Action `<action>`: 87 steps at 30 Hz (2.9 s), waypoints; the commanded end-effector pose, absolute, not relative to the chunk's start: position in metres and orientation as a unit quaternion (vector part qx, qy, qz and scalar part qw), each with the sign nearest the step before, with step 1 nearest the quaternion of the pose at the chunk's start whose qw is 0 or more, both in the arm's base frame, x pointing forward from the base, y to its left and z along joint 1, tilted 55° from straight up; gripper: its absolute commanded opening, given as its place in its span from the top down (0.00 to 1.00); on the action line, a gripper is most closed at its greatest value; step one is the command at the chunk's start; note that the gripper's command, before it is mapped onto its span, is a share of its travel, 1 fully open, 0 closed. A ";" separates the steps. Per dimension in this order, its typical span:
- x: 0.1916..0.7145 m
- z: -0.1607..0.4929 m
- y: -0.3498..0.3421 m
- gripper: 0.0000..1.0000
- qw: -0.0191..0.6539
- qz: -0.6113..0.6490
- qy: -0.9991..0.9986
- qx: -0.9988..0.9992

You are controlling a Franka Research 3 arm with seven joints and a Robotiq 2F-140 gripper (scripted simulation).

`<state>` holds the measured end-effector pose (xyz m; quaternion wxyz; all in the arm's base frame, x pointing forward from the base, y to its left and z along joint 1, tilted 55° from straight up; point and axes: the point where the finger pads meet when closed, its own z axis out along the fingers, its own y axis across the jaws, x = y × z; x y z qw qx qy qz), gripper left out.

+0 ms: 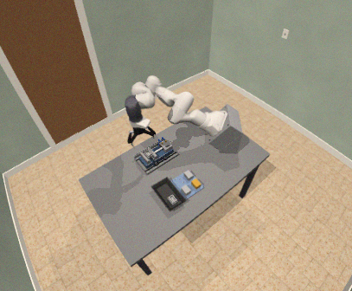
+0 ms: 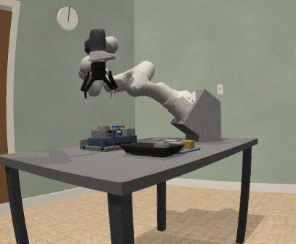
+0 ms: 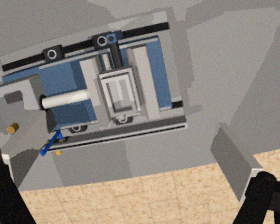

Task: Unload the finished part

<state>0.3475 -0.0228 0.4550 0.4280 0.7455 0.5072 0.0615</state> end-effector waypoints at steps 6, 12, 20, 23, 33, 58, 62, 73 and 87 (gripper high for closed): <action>0.345 0.449 -0.029 0.00 0.436 0.048 0.536 0.722; 0.345 0.449 -0.029 0.00 0.436 0.048 0.536 0.722; 0.345 0.449 -0.029 0.00 0.436 0.048 0.536 0.722; 0.345 0.449 -0.029 0.00 0.436 0.048 0.536 0.722; 0.344 0.445 -0.032 0.00 0.442 0.040 0.555 0.704; 0.343 0.440 -0.035 0.00 0.446 0.033 0.571 0.688; 0.342 0.437 -0.037 0.00 0.450 0.027 0.584 0.675; 0.340 0.429 -0.042 0.00 0.459 0.014 0.613 0.644; 0.340 0.429 -0.042 0.00 0.459 0.014 0.613 0.644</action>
